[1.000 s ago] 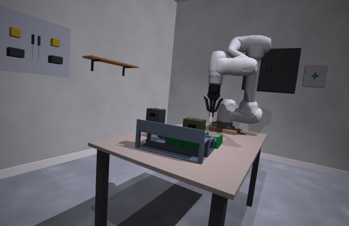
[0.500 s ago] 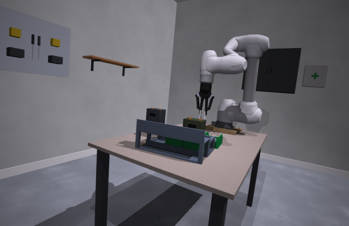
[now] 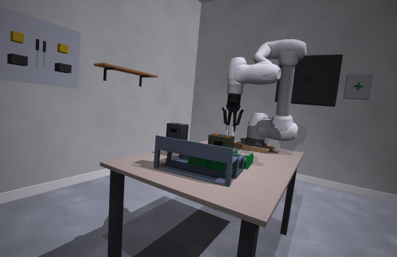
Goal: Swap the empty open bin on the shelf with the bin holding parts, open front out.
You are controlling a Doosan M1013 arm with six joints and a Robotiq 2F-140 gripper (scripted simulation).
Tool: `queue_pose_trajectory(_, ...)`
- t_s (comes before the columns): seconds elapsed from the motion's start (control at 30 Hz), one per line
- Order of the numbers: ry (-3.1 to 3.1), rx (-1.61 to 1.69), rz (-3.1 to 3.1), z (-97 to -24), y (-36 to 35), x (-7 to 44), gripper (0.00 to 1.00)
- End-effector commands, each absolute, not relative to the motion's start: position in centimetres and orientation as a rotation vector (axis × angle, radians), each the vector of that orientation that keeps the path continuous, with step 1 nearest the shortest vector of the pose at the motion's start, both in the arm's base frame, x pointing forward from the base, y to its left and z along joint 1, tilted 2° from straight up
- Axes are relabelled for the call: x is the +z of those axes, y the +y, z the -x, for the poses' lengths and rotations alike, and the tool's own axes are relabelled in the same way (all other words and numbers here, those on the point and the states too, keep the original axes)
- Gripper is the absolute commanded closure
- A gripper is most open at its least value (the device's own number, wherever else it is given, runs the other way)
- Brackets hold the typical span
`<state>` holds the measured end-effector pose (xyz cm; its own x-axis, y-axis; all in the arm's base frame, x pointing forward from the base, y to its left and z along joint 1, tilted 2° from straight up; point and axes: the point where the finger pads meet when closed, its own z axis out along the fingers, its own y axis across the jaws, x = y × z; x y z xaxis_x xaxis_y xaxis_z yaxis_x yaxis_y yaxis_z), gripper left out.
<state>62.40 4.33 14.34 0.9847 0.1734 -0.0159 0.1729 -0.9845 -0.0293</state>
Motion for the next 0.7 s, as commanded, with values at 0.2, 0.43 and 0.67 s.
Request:
queue_pose_trajectory(0.2, -0.271, 0.029, 3.102, -62.4, 4.33, 14.35, 0.76)
queue_pose_trajectory(0.43, -0.271, 0.029, 3.102, -62.4, 4.33, 14.34, 0.76)
queue_pose_trajectory(0.67, -0.271, 0.029, 3.102, -62.39, 4.33, 14.16, 0.76)
